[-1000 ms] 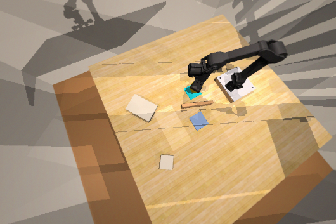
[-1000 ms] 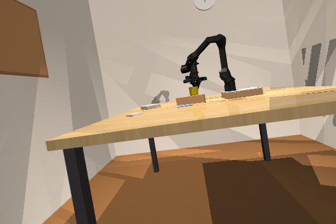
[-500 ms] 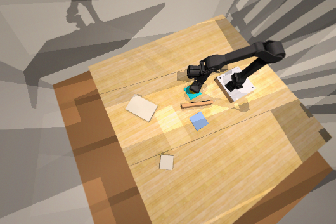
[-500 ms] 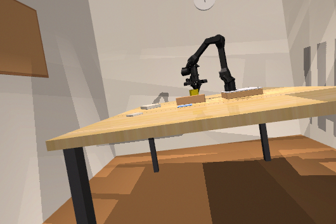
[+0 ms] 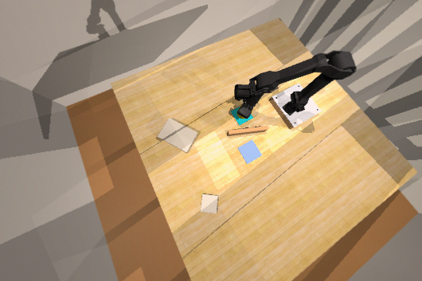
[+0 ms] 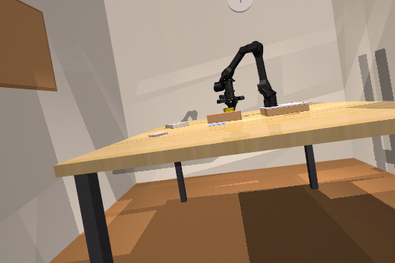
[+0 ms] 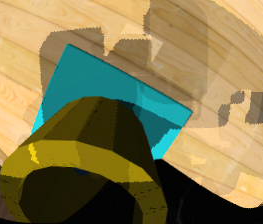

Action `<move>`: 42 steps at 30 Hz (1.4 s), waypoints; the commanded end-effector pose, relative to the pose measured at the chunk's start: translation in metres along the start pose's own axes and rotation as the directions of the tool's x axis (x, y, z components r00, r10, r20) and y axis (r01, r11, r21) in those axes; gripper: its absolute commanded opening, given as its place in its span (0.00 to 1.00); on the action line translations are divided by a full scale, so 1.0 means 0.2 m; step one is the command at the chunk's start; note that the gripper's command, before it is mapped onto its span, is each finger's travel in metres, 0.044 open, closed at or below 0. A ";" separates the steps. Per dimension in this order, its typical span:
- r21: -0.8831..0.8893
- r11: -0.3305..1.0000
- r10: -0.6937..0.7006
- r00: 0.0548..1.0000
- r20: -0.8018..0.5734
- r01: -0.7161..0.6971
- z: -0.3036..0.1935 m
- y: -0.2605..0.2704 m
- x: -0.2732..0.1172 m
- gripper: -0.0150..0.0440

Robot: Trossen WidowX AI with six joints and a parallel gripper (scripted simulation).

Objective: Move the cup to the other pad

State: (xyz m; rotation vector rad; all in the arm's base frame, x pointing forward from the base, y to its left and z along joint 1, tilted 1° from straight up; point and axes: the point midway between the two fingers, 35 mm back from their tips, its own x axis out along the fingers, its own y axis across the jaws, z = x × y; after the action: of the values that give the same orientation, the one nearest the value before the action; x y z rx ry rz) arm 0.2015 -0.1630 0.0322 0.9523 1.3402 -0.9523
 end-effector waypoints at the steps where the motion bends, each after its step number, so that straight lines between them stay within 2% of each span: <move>1: 0.000 1.000 0.000 1.000 0.001 0.000 0.00 0.00 0.00 0.25; 11: 0.000 1.000 0.000 1.000 0.001 0.000 0.00 0.00 0.00 0.25; 17: 0.000 1.000 0.000 1.000 0.001 0.000 0.00 0.00 0.00 0.50; 42: -0.002 1.000 -0.002 1.000 0.001 0.002 0.00 0.00 -0.13 0.50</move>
State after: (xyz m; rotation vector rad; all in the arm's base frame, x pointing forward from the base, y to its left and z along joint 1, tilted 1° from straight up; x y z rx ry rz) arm 0.2009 -0.1619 0.0506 0.9528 1.3503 -0.9518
